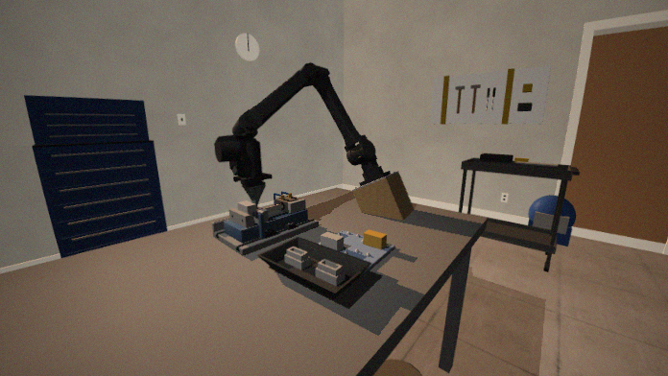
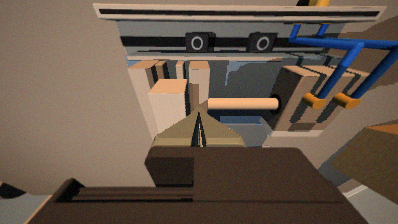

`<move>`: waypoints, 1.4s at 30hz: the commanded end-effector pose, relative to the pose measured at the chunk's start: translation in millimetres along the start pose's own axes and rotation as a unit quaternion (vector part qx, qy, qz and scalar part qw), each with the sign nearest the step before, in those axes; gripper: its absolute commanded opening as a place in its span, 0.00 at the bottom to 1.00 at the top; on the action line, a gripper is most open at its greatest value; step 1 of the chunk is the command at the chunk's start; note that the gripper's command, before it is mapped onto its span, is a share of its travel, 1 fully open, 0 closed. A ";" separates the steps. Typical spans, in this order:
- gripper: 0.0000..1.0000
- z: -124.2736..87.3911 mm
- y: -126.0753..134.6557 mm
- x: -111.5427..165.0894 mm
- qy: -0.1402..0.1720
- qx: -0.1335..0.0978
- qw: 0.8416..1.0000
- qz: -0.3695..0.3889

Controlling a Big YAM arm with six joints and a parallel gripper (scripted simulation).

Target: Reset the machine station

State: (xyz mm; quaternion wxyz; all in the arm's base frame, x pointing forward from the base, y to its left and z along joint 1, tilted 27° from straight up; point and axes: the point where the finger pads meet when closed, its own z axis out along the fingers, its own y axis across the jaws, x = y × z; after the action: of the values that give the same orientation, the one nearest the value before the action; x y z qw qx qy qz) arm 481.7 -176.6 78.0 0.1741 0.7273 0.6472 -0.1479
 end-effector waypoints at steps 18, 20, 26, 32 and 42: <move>0.00 -7.8 11.8 -14.9 -0.002 -0.017 1.000 0.014; 0.00 -7.8 11.8 -14.9 -0.002 -0.017 1.000 0.014; 0.00 -7.8 12.1 -15.0 -0.002 -0.017 1.000 0.014; 0.00 -8.0 13.5 -15.2 -0.002 -0.018 1.000 0.014; 0.00 -8.2 17.6 -15.8 -0.002 -0.019 1.000 0.015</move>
State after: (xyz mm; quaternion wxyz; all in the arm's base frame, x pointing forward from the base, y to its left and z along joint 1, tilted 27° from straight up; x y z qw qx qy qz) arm 481.7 -176.6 78.0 0.1740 0.7273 0.6472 -0.1479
